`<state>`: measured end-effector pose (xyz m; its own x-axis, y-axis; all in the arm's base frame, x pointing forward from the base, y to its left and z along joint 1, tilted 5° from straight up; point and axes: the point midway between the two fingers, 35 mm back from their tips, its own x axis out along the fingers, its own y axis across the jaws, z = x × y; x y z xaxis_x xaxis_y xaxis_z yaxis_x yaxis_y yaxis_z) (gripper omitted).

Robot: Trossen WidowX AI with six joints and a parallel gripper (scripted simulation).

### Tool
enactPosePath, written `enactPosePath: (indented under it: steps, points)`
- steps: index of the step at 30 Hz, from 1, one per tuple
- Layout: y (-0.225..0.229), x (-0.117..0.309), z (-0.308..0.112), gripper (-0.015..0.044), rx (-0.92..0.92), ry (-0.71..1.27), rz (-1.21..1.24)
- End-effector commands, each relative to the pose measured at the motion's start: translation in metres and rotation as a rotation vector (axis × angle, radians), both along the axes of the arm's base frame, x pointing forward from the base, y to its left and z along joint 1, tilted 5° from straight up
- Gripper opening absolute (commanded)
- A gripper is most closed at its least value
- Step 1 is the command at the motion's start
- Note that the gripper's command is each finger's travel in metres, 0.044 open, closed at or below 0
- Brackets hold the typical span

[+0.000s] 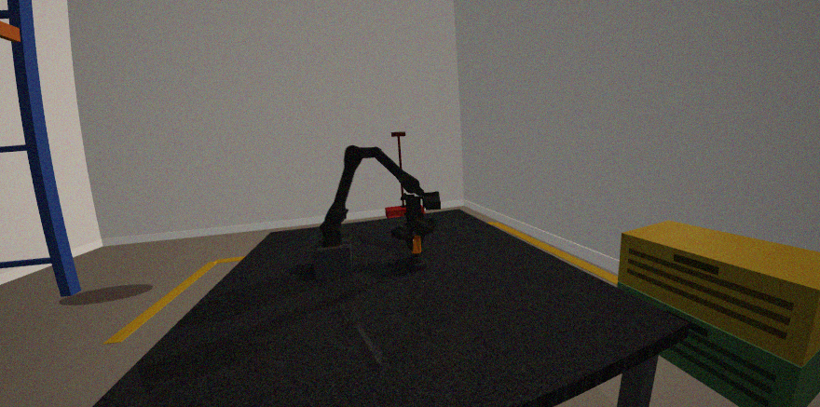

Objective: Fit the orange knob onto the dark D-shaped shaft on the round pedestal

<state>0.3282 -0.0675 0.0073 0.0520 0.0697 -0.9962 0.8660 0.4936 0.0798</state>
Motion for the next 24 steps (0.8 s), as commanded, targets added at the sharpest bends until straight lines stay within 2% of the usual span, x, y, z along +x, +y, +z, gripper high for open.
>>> enactPosePath:
  steps: [1, 5, 11, 24]
  points:
    - [-0.0003, 0.0001, 0.0034, 0.0, 0.0, -0.001, -0.006]
    - [-0.0005, 0.0006, 0.0047, 0.0, 0.001, 0.001, -0.031]
    - [-0.0008, 0.0023, 0.0044, 0.0, 0.011, 0.014, -0.214]
    - [0.0002, 0.0, -0.0001, 0.0, 0.011, 0.014, -0.214]
